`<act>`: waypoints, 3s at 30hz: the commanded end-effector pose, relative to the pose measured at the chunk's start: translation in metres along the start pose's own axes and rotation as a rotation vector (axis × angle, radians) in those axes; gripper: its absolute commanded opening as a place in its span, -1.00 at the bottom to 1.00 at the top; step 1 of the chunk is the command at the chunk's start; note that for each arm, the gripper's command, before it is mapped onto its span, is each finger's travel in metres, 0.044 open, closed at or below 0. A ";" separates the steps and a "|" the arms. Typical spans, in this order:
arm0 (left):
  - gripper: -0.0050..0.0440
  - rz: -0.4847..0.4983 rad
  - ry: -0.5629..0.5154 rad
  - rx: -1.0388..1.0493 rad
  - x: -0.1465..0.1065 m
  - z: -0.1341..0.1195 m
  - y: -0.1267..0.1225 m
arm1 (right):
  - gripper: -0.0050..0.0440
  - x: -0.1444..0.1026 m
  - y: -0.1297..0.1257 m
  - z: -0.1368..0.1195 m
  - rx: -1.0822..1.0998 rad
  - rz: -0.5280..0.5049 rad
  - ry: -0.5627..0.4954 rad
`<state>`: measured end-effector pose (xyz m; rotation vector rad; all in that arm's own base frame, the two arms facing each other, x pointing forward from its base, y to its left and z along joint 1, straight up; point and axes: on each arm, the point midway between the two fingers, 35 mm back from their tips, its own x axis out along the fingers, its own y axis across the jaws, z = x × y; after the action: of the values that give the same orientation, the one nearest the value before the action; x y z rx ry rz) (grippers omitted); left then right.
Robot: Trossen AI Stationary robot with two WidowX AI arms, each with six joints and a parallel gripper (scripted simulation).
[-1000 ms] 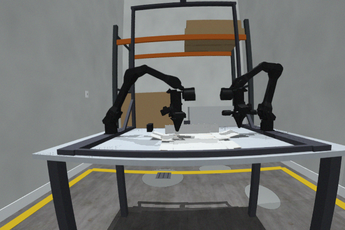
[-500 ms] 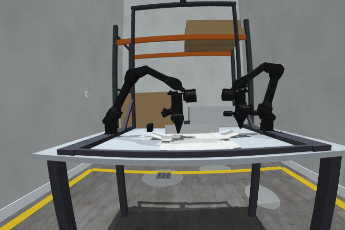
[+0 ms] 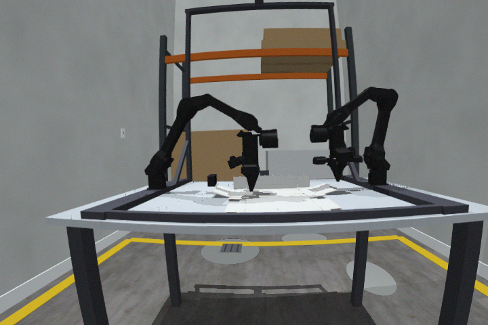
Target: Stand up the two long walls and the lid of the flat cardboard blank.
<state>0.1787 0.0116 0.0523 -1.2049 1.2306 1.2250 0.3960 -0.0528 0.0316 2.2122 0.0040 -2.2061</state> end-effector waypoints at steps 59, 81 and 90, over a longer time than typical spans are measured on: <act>-0.42 -0.042 -0.009 0.038 -0.026 0.041 -0.106 | 0.02 0.005 0.005 -0.006 -0.109 0.014 0.090; 0.66 -0.040 -0.020 0.572 -0.024 0.064 -0.119 | 0.69 -0.009 0.031 0.005 -1.073 0.048 0.055; 0.66 -0.038 -0.023 0.782 -0.023 0.073 -0.125 | 0.69 -0.015 0.040 0.012 -1.496 0.055 0.039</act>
<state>0.2961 0.0792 0.0648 -0.6783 1.4731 0.6722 0.3826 -0.0872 0.0309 1.3681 1.0678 -1.3474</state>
